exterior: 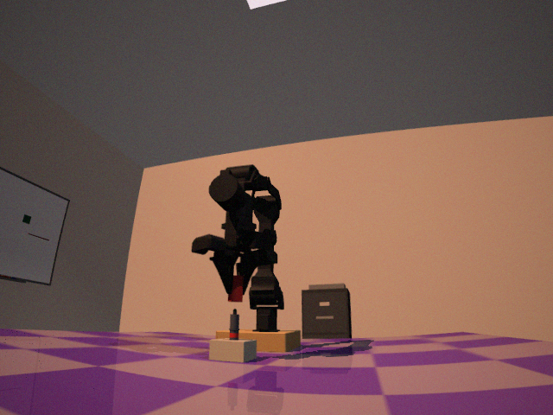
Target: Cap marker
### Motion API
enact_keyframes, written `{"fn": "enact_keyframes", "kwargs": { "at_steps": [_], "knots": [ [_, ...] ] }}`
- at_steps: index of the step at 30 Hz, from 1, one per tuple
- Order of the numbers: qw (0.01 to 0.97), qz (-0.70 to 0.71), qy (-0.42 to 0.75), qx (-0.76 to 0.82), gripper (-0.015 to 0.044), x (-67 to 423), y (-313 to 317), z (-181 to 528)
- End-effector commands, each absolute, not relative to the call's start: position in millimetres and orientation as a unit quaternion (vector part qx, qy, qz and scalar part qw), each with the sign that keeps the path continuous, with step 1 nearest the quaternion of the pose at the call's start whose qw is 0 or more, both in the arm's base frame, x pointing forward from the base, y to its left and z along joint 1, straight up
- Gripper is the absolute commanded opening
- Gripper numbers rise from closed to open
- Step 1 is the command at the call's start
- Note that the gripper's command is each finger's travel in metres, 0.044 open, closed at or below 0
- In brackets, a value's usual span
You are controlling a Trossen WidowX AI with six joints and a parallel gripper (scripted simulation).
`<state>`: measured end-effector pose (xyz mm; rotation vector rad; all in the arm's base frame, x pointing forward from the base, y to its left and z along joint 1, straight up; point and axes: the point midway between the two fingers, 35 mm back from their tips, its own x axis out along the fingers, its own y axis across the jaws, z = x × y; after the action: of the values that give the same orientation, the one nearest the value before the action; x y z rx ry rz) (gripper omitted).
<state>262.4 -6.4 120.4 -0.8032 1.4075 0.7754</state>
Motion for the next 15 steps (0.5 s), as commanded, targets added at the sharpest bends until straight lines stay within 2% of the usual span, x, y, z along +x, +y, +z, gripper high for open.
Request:
{"fn": "enact_keyframes", "kwargs": {
  "at_steps": [1, 15],
  "knots": [
    [0.624, 0.340, 0.610, -0.351, 0.0000, 250.6, -10.2, 124.3],
    [0.624, 0.340, 0.610, -0.351, 0.0000, 249.4, -10.8, 114.7]
  ]
}}
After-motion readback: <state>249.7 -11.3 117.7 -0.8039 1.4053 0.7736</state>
